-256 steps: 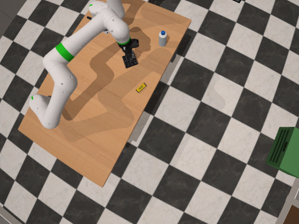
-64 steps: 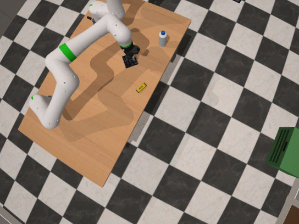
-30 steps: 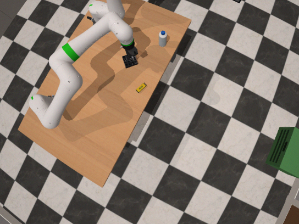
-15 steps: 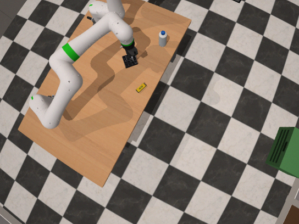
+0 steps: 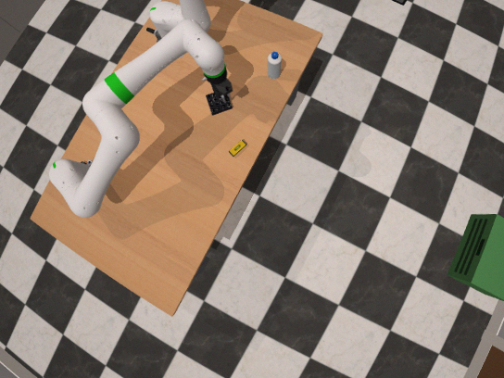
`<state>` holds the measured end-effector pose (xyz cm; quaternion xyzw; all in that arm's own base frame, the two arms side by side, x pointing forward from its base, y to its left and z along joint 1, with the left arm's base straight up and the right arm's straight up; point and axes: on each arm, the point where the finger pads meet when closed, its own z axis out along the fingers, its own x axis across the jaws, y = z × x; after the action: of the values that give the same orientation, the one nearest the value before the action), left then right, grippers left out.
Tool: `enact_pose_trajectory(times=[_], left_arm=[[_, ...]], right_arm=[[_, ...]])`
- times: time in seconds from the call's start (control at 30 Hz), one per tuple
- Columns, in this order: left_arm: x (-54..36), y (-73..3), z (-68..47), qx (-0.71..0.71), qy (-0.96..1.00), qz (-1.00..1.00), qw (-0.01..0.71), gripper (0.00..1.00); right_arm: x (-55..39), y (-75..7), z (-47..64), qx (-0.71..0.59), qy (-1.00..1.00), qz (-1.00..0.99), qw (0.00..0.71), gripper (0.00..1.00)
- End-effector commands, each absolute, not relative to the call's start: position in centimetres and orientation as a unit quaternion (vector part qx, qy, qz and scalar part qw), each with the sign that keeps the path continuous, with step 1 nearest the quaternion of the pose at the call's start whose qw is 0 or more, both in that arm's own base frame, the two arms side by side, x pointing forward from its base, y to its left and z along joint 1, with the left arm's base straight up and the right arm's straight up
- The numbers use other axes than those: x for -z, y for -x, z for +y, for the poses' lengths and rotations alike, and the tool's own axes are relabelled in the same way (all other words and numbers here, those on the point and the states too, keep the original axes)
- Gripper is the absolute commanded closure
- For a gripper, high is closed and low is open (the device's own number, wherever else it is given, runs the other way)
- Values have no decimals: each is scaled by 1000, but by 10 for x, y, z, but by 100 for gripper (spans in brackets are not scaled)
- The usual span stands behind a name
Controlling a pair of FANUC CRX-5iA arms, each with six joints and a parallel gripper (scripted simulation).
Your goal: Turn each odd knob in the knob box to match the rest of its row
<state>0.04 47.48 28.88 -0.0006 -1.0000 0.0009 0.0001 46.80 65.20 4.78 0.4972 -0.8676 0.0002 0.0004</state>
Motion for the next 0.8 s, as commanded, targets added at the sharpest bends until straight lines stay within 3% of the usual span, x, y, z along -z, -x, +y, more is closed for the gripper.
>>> enact_pose_trajectory(times=[0.0, 0.5, 0.53, 0.77], left_arm=[[-290, -1, 475, 0, 1, -1000, 0, 0], [-290, -1, 475, 0, 1, -1000, 0, 0], [-290, -1, 475, 0, 1, -1000, 0, 0], [-290, -1, 475, 0, 1, -1000, 0, 0]], right_arm=[[-58, -468, 652, 0, -497, -868, -1, 54], [-87, -468, 652, 0, -497, -868, -1, 54], [-87, -468, 652, 0, -497, -868, -1, 0], [-98, -469, 648, 0, -497, -868, -1, 0]])
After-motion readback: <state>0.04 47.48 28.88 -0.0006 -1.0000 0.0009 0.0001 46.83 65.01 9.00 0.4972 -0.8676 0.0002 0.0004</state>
